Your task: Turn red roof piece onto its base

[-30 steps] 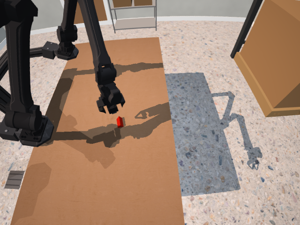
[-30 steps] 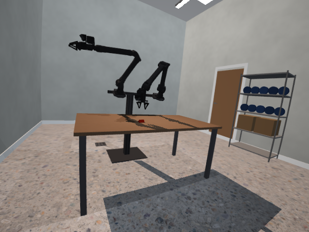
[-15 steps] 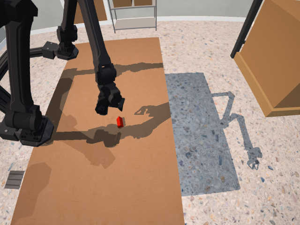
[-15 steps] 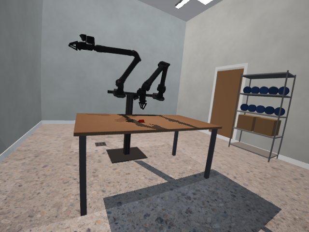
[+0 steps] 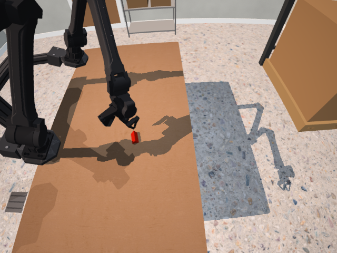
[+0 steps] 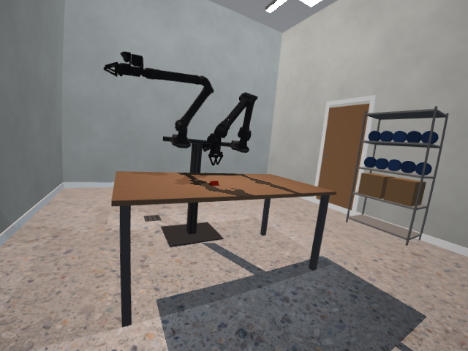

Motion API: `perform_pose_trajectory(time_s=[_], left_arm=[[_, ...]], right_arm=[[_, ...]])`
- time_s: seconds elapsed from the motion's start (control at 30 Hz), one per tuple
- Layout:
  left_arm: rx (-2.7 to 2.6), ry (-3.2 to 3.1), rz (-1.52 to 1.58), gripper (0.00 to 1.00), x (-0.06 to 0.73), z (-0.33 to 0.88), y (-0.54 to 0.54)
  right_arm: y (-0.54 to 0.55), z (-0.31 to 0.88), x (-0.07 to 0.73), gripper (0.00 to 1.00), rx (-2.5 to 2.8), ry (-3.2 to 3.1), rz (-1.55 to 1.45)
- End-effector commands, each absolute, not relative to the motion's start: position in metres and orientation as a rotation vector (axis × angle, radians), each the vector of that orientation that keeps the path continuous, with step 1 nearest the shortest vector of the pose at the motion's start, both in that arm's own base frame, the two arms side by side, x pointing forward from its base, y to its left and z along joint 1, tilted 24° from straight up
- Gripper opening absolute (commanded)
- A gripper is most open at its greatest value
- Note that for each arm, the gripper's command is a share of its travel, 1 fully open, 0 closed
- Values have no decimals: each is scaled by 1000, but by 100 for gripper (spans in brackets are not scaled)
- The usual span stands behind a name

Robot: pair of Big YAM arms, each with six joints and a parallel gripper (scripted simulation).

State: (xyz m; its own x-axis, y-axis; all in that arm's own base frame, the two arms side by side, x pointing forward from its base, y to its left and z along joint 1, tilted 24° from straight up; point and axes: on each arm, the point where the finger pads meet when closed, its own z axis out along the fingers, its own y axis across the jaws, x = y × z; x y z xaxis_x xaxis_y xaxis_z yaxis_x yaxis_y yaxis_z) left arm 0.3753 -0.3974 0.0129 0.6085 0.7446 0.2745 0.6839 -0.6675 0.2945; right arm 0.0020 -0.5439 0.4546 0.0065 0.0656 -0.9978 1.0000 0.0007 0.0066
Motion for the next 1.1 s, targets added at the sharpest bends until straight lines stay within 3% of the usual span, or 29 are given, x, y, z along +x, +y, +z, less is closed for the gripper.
perform_pose_trajectory(time_s=[0.0, 0.57, 1.07], left_arm=[[2780, 921, 599, 100, 385, 21, -404], [3002, 345, 639, 100, 386, 10, -401], [2986, 350, 652, 100, 416, -34, -407]], right_arm=[[-544, 502, -2, 100, 1210, 1206, -1212], [-544, 502, -2, 100, 1210, 1206, -1212], [-544, 502, -2, 100, 1210, 1206, -1212]])
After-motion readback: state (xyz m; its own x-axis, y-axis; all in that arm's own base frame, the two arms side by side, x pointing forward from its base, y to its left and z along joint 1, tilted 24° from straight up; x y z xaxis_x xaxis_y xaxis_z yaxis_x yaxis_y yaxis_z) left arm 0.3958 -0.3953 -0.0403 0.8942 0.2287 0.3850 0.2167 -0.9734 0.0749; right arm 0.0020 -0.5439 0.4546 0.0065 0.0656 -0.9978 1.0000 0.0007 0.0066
